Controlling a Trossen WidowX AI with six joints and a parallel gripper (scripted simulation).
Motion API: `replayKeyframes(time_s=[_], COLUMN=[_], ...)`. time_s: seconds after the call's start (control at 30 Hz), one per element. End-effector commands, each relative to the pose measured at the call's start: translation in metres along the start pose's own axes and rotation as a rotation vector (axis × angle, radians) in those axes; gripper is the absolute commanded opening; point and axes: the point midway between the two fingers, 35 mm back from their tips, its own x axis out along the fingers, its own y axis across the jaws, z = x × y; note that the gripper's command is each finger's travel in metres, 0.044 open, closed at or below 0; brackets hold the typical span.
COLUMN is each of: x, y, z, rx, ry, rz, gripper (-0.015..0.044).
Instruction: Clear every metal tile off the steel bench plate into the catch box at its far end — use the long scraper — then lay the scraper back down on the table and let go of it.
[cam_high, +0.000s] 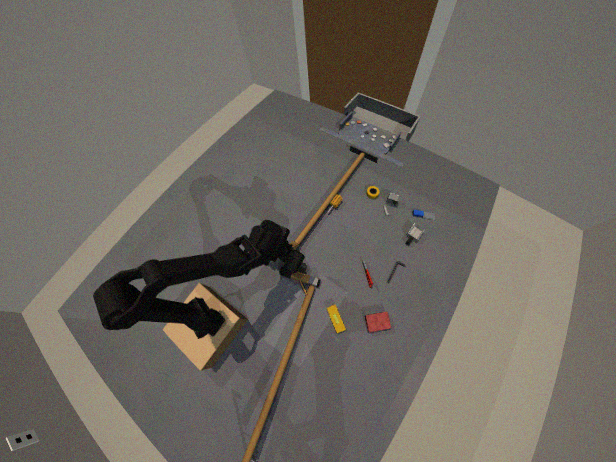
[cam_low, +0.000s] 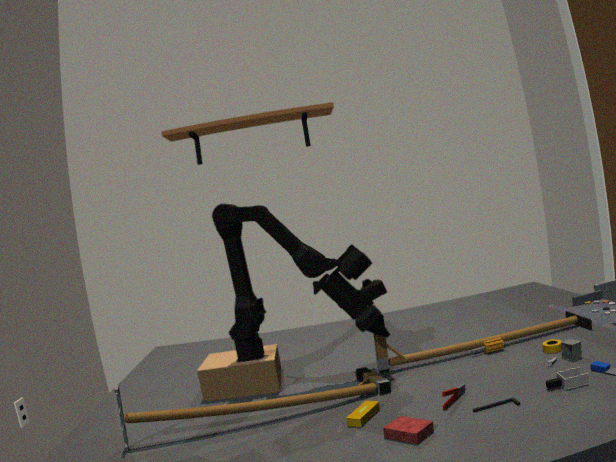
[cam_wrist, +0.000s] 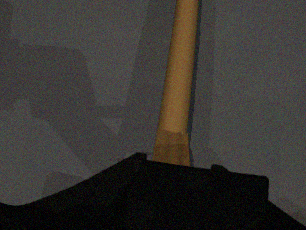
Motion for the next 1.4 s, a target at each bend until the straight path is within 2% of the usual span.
replayKeyframes(time_s=[0.0, 1.37], x=[0.003, 0.043], y=[-0.001, 0.003], z=[0.009, 0.055], rx=[0.005, 0.005], ry=[-0.014, -0.024], rz=[-0.004, -0.007], gripper=[0.0, 0.0])
